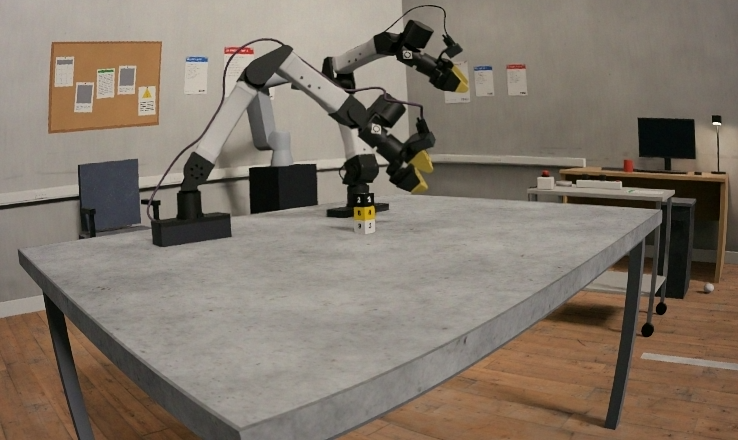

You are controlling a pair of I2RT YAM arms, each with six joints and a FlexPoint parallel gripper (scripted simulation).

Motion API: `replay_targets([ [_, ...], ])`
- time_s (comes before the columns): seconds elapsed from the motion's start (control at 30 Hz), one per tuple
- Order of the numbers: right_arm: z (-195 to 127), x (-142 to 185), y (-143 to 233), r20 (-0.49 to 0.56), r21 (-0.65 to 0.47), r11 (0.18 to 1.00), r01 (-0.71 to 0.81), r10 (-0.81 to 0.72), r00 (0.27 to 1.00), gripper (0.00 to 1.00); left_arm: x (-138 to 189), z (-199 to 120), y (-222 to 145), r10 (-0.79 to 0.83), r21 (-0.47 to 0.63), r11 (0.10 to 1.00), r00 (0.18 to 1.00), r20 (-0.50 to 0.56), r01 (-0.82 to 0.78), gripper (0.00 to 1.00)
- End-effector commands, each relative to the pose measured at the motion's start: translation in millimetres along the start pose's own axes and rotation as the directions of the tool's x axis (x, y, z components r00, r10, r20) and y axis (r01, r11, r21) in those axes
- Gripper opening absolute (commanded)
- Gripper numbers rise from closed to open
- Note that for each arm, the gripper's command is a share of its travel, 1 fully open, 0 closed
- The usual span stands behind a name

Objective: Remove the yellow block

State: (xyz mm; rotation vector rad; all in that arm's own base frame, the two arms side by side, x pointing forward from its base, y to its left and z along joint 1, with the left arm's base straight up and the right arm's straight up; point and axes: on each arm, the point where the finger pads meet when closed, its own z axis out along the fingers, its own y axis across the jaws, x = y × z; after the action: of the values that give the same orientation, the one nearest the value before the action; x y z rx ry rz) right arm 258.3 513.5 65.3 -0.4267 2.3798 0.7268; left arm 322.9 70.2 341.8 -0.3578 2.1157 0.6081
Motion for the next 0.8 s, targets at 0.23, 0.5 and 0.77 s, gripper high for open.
replay_targets([
  [0.23,-71.3,-18.5,-48.5,-0.252,0.227,0.967,-0.117,0.174,0.952,1.00,-2.5,-1.5,1.0,-0.007,0.000,1.000,1.000,0.009,0.007,1.00],
  [0.5,-102.1,-14.7,-67.8,-0.331,0.319,0.937,-0.145,0.254,0.909,1.00,-2.5,-1.5,1.0,-0.007,0.000,1.000,1.000,0.009,0.007,1.00],
  [0.77,-130.2,30.0,-126.1,-0.481,0.570,0.813,-0.116,0.445,0.755,1.00,-2.5,-1.5,1.0,-0.007,0.000,1.000,1.000,0.009,0.007,1.00],
])
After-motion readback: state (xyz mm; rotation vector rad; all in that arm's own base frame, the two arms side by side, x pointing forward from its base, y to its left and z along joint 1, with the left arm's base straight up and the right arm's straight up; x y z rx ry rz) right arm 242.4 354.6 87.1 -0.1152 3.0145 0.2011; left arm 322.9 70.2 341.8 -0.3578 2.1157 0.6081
